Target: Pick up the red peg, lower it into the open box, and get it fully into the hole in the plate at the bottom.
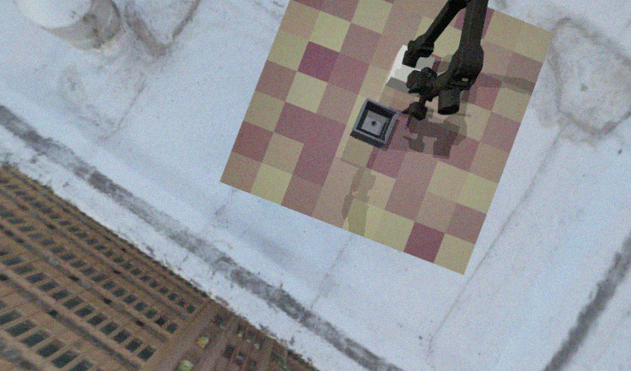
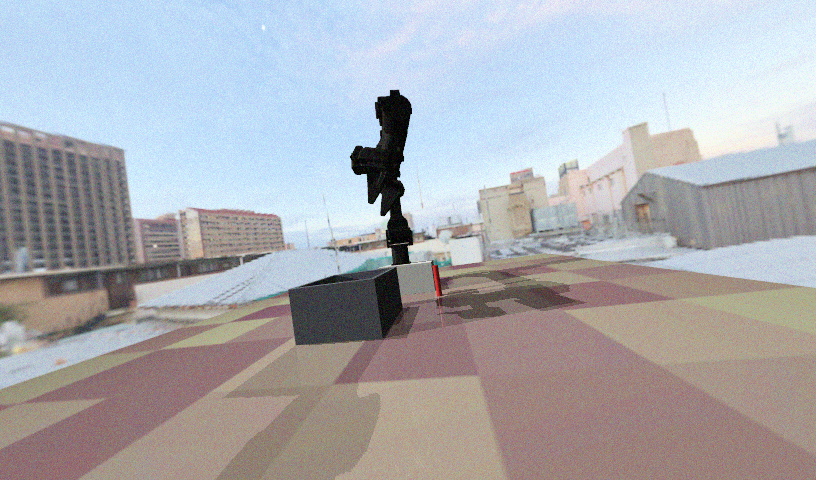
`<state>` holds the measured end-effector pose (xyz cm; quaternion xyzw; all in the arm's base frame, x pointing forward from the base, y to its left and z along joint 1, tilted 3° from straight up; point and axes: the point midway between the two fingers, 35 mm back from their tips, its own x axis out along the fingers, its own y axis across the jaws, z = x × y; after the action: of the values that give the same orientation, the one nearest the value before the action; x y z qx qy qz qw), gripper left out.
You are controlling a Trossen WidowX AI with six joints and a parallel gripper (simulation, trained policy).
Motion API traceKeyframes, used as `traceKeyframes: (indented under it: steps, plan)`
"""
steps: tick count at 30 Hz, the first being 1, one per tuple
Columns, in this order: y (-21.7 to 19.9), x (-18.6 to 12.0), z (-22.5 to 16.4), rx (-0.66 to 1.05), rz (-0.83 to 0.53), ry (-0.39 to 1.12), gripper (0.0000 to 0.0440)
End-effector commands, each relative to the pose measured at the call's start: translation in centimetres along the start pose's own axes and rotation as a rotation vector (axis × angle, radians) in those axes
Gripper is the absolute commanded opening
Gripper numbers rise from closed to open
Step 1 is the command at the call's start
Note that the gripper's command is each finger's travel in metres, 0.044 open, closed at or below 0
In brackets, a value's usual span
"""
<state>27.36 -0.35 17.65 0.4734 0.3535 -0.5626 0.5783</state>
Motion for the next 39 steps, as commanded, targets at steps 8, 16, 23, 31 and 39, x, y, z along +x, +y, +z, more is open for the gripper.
traceKeyframes:
  steps: [8, 16, 23, 31, 39]
  plan:
    - [-5.6, 1.7, -5.7, -0.272, -0.093, 0.064, 0.0440]
    - [-8.3, 4.0, -8.3, -0.416, -0.137, 0.083, 0.0440]
    - [-9.6, 6.5, -9.8, -0.478, -0.161, 0.091, 0.0440]
    - [-10.5, 10.0, -11.5, -0.510, -0.144, 0.115, 0.0440]
    - [-11.2, 13.2, -13.6, -0.538, -0.074, 0.152, 0.0440]
